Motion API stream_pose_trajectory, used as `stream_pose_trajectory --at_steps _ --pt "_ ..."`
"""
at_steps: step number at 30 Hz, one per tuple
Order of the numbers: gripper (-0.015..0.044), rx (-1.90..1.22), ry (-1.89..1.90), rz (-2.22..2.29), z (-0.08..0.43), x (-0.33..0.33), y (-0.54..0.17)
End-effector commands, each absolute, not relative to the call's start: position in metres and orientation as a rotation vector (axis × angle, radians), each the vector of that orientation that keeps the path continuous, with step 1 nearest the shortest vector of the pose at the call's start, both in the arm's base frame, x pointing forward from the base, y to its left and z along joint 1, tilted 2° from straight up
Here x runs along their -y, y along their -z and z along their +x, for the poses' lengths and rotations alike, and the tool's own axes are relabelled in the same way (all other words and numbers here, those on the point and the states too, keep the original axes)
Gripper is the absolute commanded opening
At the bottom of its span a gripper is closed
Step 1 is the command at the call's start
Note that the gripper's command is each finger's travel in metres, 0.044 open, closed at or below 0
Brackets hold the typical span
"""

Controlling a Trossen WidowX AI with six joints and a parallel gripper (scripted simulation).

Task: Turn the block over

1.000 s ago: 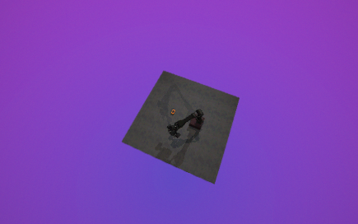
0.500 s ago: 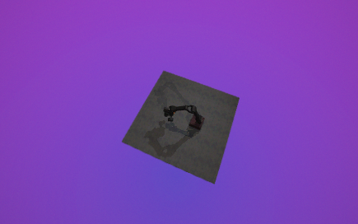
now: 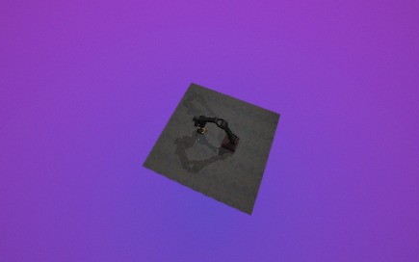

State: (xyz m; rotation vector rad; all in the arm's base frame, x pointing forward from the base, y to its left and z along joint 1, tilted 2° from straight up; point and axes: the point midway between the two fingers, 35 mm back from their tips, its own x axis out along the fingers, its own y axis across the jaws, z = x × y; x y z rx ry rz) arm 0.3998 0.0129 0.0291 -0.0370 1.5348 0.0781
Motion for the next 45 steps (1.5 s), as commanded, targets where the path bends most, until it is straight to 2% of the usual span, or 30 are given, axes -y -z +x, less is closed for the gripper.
stream_pose_trajectory --at_steps 1,32,38,45 --pt "0.044 -1.558 -0.065 -0.027 0.395 -0.01 -0.011" --pt "0.044 -1.558 -0.065 -0.027 0.396 -0.01 0.037" --pt "0.0282 -1.558 -0.065 -0.027 0.396 -0.01 0.037" --pt "0.0236 -1.558 -0.065 -0.027 0.396 -0.01 0.037"
